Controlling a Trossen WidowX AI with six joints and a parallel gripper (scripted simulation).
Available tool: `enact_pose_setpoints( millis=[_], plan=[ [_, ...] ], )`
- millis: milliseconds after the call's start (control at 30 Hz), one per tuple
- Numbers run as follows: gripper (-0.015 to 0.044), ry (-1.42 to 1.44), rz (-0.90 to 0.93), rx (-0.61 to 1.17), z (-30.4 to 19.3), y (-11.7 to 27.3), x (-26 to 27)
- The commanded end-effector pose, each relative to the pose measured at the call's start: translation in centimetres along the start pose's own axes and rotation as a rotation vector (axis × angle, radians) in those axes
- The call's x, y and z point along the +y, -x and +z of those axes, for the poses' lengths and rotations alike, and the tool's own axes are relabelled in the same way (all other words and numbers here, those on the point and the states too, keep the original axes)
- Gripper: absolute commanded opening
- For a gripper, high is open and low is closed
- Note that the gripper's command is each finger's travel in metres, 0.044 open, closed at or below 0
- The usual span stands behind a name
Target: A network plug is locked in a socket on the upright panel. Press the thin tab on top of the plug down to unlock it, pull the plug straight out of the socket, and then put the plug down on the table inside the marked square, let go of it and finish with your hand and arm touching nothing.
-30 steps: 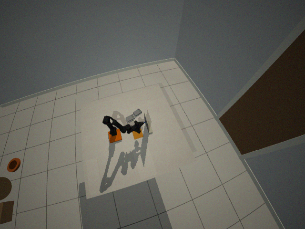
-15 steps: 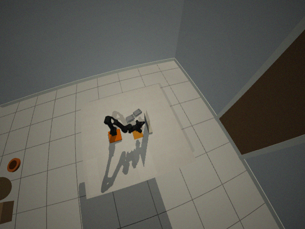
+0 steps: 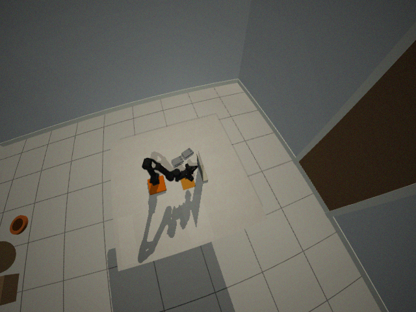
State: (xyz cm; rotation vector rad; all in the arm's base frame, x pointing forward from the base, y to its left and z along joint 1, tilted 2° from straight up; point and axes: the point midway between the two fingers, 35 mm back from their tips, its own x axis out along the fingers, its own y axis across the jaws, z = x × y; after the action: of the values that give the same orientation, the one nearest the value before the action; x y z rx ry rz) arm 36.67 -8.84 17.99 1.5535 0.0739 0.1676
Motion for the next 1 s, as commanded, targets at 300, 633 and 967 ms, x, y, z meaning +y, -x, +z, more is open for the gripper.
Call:
enact_pose_setpoints(
  millis=[300, 633, 967],
  plan=[
    [0.0000, 0.002, -0.001, -0.004, -0.2, 0.8, -0.1],
    [0.0000, 0.002, -0.001, -0.004, -0.3, 1.5, -0.1],
    [0.0000, 0.002, -0.002, -0.004, -0.5, 2.1, -0.1]
  ],
)
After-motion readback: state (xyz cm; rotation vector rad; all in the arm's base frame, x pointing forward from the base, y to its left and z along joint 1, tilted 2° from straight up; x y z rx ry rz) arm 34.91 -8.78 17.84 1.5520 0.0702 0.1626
